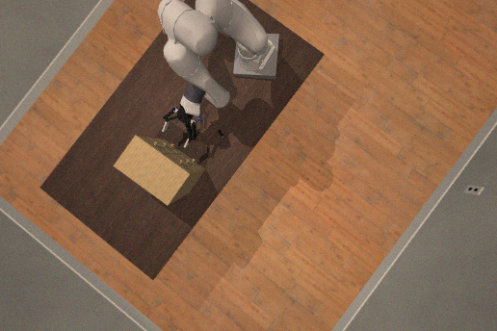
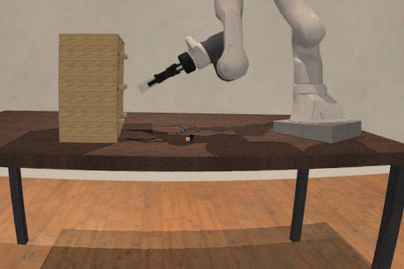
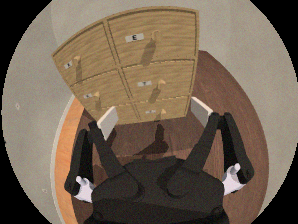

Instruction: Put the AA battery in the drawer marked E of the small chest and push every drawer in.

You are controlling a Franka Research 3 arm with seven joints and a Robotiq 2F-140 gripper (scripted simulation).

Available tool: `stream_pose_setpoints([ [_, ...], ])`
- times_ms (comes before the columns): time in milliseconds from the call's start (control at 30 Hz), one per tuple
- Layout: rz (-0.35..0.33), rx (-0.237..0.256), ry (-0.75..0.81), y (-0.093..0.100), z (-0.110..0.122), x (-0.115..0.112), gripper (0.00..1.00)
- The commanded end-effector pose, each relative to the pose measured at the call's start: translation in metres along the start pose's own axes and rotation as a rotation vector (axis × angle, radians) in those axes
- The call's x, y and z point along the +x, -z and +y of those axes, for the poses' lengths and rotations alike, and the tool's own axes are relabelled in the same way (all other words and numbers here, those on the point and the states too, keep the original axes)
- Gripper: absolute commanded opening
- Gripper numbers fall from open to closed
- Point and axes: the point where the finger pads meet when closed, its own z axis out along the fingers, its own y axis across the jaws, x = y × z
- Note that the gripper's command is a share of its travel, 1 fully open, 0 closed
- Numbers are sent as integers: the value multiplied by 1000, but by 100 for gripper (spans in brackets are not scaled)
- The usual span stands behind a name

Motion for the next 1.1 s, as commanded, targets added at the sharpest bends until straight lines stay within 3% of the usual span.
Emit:
stream_pose_setpoints([
  [0,3,3,9,-1,-1,1,100],
  [1067,3,3,9,2,-1,6,100],
])
